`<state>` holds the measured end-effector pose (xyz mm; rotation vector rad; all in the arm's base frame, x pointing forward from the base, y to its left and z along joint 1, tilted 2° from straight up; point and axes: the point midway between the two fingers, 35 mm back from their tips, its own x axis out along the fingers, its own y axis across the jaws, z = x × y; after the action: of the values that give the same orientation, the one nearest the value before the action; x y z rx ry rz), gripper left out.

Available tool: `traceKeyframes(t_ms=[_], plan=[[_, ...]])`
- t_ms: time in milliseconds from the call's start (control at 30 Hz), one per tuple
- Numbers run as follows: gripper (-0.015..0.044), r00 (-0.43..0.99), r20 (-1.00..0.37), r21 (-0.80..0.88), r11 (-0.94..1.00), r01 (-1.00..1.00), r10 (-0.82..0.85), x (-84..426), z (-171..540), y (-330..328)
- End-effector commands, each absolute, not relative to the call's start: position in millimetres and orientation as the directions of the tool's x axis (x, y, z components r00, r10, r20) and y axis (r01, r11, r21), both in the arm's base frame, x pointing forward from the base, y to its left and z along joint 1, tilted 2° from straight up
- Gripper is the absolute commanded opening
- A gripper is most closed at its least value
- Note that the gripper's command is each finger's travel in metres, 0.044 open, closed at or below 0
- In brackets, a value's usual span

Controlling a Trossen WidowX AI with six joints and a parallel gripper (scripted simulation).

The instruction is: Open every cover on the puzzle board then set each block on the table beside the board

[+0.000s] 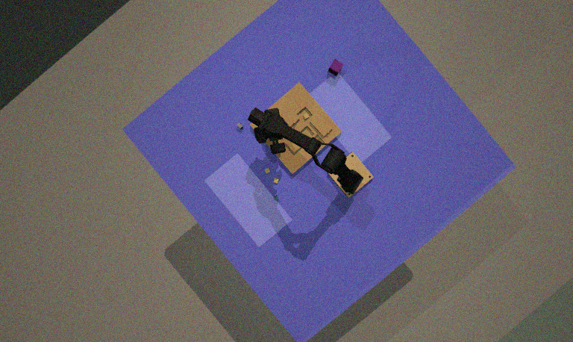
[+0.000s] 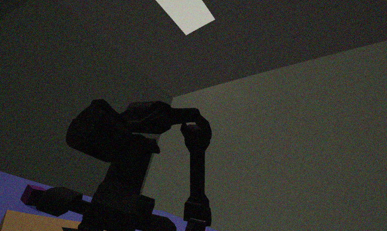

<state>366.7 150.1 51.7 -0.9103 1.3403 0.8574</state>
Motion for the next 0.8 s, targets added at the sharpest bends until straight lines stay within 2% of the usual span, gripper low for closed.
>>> traceKeyframes(t_ms=[0,133,333,567,767], plan=[[0.0000,0.053,-0.999,-0.051,0.410,-0.911,-0.006,367,57,151],[0.0000,0.053,-0.999,-0.051,0.411,-0.910,-0.006,366,62,151],[0.0144,0.050,-0.999,-0.048,0.413,-0.910,-0.006,366,80,151],[0.0144,0.053,-0.999,-0.051,0.411,-0.910,-0.006,363,113,152],[0.0144,0.053,-0.999,-0.051,0.411,-0.910,-0.006,363,110,152]])
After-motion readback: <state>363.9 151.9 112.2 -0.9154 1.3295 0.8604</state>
